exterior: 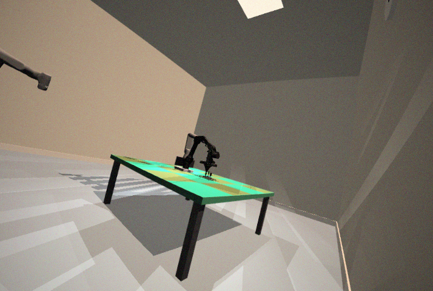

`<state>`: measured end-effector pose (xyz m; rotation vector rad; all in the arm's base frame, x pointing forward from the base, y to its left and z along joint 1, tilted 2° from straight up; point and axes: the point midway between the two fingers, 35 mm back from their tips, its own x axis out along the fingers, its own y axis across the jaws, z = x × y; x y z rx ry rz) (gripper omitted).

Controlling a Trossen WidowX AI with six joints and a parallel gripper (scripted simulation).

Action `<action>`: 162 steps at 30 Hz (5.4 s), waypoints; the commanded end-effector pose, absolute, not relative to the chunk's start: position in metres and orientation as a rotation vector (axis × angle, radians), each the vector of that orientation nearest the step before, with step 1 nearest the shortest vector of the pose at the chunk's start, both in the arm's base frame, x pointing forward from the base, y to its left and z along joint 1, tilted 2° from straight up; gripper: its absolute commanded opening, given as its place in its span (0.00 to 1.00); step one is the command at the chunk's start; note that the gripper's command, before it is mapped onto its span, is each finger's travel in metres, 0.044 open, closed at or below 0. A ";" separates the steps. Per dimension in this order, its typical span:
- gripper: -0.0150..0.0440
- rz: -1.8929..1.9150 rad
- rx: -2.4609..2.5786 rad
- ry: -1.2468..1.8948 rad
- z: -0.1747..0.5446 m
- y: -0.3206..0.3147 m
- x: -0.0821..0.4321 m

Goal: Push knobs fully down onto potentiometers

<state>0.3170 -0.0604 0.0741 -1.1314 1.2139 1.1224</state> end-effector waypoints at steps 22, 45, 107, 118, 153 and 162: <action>0.25 1.127 -1.125 1.224 0.066 -0.061 0.318; 0.25 1.127 -1.125 1.224 0.076 -0.061 0.318; 0.25 0.074 -0.051 1.486 0.107 -0.064 0.345; 0.25 -0.210 0.257 1.484 0.110 -0.064 0.349; 0.25 -1.118 1.208 1.209 0.119 -0.062 0.360; 0.25 -1.346 1.438 1.063 0.121 -0.061 0.362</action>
